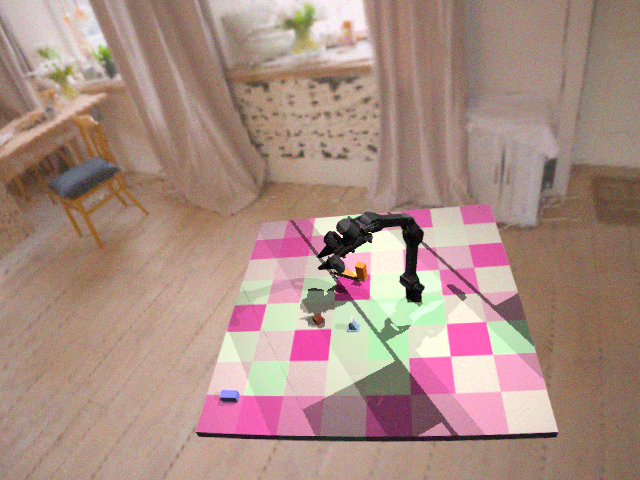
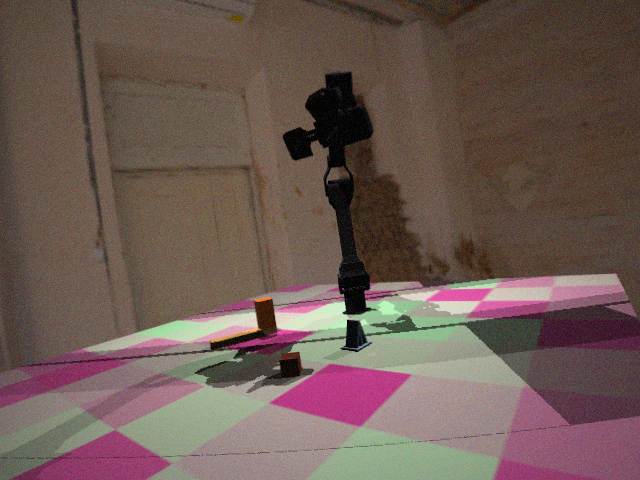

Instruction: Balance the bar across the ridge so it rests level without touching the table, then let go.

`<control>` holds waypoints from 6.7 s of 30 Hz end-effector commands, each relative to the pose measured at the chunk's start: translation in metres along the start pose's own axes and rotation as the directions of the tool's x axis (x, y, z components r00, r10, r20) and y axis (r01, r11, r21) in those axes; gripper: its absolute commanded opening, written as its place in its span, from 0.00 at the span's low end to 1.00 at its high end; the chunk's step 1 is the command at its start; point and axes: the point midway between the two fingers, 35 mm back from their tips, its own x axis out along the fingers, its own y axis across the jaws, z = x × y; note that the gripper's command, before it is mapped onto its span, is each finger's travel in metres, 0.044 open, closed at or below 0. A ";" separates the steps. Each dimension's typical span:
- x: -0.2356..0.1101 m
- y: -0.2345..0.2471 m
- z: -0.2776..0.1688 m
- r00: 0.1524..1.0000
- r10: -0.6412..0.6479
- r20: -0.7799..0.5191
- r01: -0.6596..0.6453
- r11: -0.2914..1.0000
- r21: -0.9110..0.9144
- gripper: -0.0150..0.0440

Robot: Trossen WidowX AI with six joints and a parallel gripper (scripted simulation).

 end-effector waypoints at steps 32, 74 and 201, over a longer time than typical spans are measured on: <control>0.085 -0.157 -0.081 0.848 -0.275 -0.453 0.284 0.958 -0.050 0.79; 0.052 -0.326 -0.213 0.494 -0.088 -0.865 0.481 0.857 0.187 0.79; 0.070 -0.327 -0.252 0.479 -0.059 -0.876 0.484 0.850 0.207 0.25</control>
